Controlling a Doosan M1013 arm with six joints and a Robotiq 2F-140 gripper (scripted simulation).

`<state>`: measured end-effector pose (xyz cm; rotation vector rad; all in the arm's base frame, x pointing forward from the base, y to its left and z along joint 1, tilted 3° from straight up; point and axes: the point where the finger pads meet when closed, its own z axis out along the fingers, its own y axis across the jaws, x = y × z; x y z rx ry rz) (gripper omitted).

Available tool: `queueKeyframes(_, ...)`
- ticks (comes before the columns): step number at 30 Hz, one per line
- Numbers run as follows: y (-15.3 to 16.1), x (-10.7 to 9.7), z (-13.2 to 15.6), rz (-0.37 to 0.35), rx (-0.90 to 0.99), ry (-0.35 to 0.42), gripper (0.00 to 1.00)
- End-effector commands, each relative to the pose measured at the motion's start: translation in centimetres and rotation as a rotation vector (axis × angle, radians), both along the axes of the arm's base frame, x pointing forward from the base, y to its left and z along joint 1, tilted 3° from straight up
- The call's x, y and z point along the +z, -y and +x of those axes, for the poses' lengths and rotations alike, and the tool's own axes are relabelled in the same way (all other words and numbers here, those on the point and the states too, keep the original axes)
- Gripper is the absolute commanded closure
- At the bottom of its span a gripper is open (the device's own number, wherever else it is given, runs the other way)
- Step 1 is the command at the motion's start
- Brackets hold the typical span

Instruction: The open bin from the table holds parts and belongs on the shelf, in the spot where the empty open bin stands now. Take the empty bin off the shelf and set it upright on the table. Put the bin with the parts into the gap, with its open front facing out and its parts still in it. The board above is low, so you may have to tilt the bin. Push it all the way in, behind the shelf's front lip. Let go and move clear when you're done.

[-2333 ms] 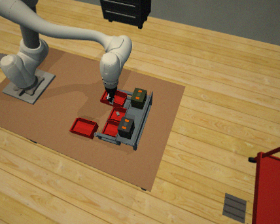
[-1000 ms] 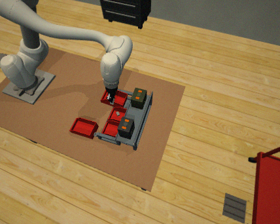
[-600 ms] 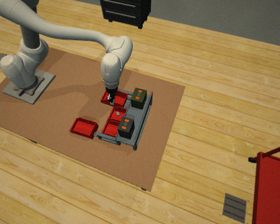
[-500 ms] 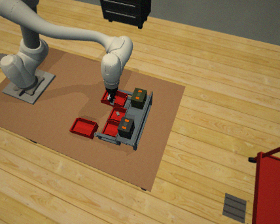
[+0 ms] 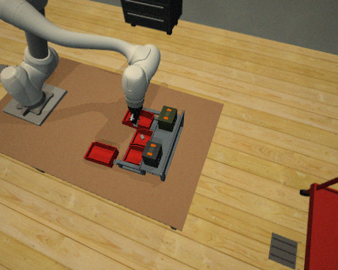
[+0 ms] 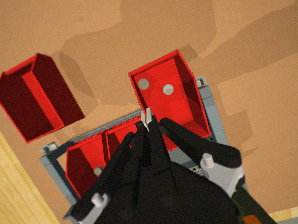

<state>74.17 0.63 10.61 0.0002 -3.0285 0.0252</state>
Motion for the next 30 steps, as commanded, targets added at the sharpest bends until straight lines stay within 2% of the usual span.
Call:
queueKeyframes(1,-0.12,-0.28,-0.09,-0.005,0.003,-0.001,0.90)
queueKeyframes(30,-0.13,-0.61,-0.25,-0.005,0.003,-0.001,0.90)
